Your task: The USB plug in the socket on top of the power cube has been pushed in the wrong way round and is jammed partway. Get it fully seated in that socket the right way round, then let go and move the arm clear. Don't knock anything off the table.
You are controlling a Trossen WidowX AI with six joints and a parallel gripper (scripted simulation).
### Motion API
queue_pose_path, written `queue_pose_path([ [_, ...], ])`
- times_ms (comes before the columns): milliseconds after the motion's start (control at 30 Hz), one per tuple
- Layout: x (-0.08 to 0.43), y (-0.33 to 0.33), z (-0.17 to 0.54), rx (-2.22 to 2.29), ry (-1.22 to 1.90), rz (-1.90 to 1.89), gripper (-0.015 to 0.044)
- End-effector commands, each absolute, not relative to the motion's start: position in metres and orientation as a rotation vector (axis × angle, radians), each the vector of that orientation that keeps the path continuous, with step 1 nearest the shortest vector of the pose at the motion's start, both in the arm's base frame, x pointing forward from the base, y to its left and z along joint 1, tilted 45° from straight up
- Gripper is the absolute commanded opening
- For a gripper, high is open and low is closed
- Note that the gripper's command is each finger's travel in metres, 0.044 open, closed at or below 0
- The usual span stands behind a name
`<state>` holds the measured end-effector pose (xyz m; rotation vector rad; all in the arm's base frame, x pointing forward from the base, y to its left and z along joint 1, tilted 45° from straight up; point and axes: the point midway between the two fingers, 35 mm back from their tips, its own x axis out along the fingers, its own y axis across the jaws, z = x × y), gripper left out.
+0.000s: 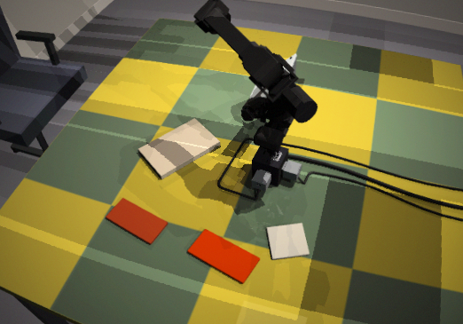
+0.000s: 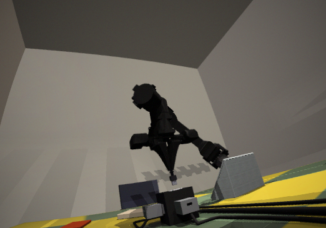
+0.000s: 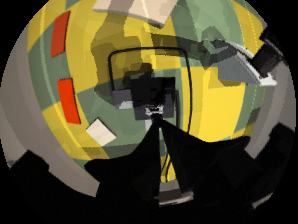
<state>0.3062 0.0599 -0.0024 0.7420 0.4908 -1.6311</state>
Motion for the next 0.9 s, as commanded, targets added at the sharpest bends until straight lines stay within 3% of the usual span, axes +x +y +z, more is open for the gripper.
queue_pose_path([
  [0, 0.3054, 0.0582, -0.0031, 0.739, 0.482, -1.633, 0.0000],
  [867, 0.3048, 0.0548, -0.0041, 0.742, 0.466, -1.641, 0.0000],
])
